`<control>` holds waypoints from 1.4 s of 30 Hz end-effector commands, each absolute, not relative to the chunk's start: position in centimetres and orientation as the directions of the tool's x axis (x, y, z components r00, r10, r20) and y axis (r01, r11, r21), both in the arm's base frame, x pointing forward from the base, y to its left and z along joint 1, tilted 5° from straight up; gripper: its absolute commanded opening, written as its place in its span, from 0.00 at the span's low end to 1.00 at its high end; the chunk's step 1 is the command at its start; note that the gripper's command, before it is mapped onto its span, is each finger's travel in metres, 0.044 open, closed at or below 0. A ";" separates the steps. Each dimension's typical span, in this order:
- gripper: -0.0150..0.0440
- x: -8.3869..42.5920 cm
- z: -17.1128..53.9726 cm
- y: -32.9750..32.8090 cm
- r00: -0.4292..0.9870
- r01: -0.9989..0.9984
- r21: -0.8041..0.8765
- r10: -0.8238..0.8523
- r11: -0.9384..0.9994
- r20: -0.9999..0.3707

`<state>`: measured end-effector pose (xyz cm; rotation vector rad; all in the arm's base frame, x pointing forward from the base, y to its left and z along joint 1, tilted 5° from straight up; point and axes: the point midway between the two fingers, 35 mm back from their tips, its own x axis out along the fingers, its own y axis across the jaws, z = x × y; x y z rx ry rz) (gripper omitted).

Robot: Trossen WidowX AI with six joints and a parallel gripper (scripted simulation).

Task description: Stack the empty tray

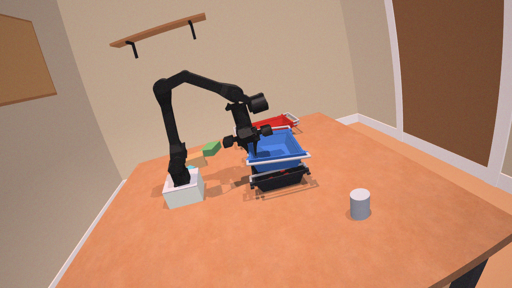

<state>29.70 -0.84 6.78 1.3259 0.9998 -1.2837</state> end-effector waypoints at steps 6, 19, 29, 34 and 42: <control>0.25 29.0 6.0 -0.8 0.062 0.984 0.073 -0.071 -0.160 -0.996; 0.25 29.0 6.0 -0.8 0.062 0.984 0.073 -0.071 -0.160 -0.996; 0.25 29.0 6.0 -0.8 0.062 0.984 0.073 -0.071 -0.160 -0.996; 0.25 29.0 6.0 -0.8 0.062 0.984 0.073 -0.071 -0.160 -0.996; 0.25 29.7 6.7 -0.8 0.094 0.981 0.105 -0.075 -0.163 -0.993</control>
